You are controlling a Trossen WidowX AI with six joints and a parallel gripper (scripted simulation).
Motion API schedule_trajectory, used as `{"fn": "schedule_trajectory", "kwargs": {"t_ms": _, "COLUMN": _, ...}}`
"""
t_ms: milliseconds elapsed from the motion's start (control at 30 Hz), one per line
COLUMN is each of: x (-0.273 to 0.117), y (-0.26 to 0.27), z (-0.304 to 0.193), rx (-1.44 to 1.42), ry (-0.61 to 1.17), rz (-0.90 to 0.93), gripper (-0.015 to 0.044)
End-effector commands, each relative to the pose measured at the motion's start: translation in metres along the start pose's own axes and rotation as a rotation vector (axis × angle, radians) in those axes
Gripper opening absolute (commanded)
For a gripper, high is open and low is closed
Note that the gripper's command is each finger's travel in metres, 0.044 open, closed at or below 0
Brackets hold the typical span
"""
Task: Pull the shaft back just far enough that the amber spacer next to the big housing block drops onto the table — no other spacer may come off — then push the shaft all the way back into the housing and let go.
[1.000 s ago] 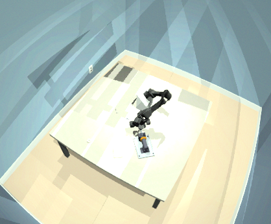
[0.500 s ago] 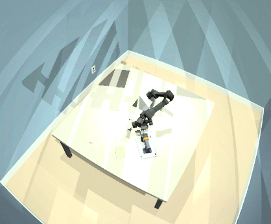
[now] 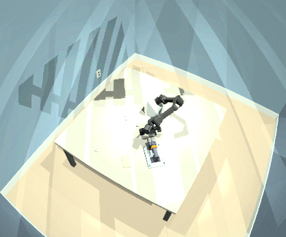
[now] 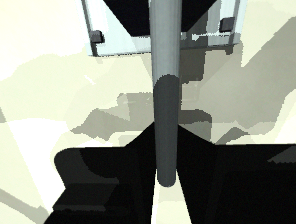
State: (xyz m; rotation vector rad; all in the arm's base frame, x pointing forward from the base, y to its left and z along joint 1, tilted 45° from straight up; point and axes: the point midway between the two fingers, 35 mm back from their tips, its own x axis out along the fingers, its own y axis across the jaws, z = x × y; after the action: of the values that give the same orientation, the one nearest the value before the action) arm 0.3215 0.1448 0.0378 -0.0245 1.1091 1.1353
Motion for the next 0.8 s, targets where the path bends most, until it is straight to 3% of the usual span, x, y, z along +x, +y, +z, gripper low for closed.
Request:
{"fn": "schedule_trajectory", "kwargs": {"t_ms": 0, "x": 0.0000, "y": 0.0002, "z": -0.0021, "rx": -0.002, "ry": 0.002, "rz": 0.000, "gripper": 0.0000}}
{"fn": "schedule_trajectory", "kwargs": {"t_ms": 767, "x": 0.0001, "y": 0.0002, "z": -0.0050, "rx": -0.001, "ry": 0.002, "rz": 0.000, "gripper": 0.0000}}
